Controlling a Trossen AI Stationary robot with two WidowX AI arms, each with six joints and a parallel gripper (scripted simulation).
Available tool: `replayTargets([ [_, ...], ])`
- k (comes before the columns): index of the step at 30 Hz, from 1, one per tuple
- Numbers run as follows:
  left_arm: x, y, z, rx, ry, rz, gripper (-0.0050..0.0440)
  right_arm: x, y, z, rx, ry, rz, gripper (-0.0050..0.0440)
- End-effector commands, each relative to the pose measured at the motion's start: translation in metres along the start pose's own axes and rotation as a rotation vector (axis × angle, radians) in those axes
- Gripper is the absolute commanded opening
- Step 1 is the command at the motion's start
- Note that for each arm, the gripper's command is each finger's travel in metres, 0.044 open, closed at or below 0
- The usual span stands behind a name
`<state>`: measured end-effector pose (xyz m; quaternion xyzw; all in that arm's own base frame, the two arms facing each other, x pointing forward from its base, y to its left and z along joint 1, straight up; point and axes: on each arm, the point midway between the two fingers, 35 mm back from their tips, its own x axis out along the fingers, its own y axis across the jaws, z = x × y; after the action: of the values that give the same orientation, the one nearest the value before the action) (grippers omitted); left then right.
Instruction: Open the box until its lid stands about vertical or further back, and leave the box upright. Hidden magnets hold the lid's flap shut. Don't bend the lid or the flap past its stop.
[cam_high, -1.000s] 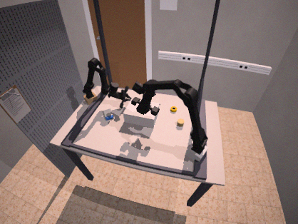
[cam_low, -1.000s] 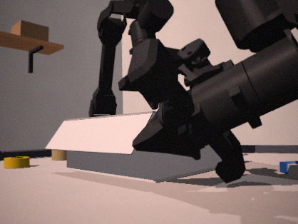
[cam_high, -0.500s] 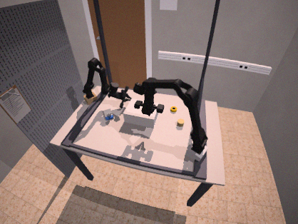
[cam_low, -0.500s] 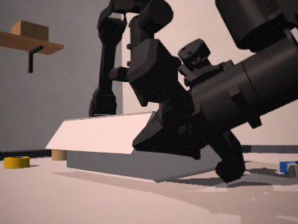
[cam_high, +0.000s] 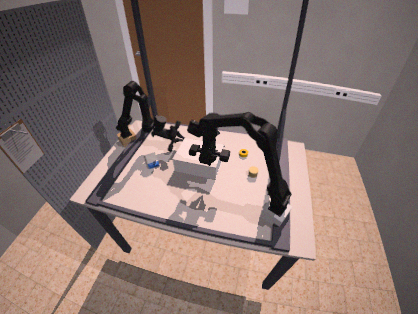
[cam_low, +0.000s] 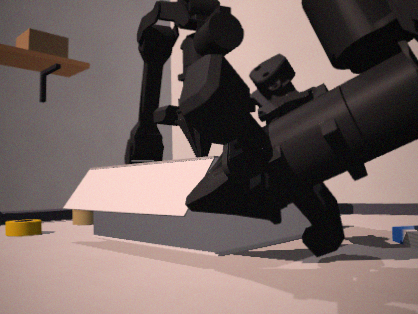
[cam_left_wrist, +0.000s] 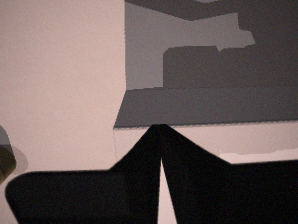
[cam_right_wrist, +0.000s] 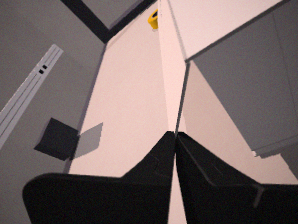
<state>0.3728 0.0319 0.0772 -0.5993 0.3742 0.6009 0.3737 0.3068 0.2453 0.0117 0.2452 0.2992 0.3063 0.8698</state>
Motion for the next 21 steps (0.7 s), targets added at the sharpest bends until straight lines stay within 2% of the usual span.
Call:
replayTargets([
  [1,-0.009,-0.003,-0.001,-0.002,0.011,-0.025,-0.0050,0.000,0.004,0.005,-0.002,-0.014,0.011,0.0004],
  [15,-0.008,-0.003,-0.001,-0.002,0.011,-0.026,-0.0050,0.000,0.004,0.005,-0.002,-0.014,0.011,0.0004],
  [21,0.007,0.000,0.000,-0.002,0.002,-0.003,-0.0050,0.000,0.004,0.005,-0.002,-0.014,0.011,0.0004],
])
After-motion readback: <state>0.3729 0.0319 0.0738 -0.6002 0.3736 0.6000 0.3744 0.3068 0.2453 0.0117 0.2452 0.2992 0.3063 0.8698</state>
